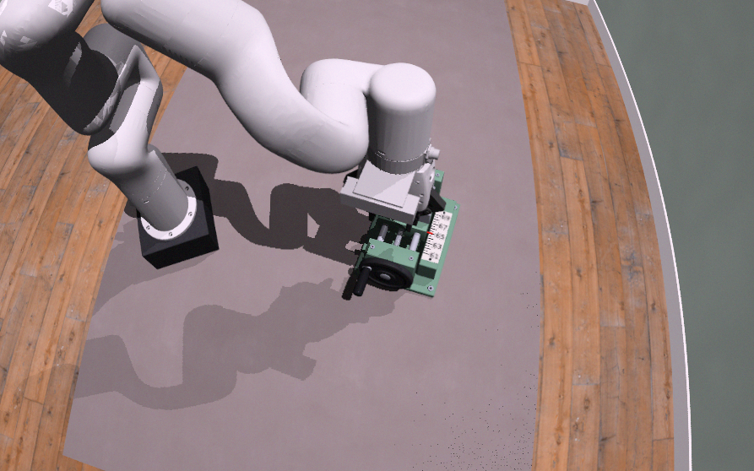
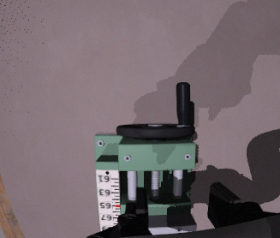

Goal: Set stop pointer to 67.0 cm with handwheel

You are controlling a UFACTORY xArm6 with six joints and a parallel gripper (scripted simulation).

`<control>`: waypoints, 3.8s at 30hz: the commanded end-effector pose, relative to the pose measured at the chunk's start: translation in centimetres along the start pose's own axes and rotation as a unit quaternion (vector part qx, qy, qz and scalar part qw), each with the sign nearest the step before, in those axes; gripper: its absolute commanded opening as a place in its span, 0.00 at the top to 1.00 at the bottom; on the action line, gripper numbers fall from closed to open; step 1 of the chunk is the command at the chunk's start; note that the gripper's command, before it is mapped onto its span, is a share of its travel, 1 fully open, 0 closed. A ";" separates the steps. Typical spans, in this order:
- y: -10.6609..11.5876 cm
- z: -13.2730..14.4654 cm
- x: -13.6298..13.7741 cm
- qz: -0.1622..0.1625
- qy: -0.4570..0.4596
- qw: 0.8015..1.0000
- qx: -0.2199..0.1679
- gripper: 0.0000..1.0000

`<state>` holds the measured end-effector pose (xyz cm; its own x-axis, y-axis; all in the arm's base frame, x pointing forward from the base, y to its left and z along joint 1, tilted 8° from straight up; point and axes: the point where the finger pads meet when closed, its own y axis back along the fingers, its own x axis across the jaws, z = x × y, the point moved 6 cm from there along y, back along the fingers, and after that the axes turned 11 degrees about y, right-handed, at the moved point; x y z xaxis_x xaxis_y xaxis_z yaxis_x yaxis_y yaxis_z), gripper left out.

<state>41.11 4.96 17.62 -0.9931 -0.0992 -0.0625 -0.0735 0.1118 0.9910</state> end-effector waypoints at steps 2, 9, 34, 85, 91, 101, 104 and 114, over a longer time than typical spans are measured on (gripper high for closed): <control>-0.1 5.1 -3.2 0.001 -0.002 1.000 0.003 0.43; -0.1 10.3 -5.9 0.001 -0.002 1.000 0.003 0.43; -1.6 12.1 -6.9 0.001 -0.002 1.000 0.003 0.43; -1.6 12.1 -6.9 0.001 -0.002 1.000 0.003 0.43; -1.6 12.1 -6.9 0.001 -0.002 1.000 0.003 0.43; -1.6 12.1 -6.9 0.001 -0.002 1.000 0.003 0.43; -1.6 12.1 -6.9 0.001 -0.002 1.000 0.003 0.43; -1.6 12.1 -6.9 0.001 -0.002 1.000 0.003 0.43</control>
<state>46.84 17.35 14.85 -0.9938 -0.0951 -0.0568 -0.0682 0.1205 0.9904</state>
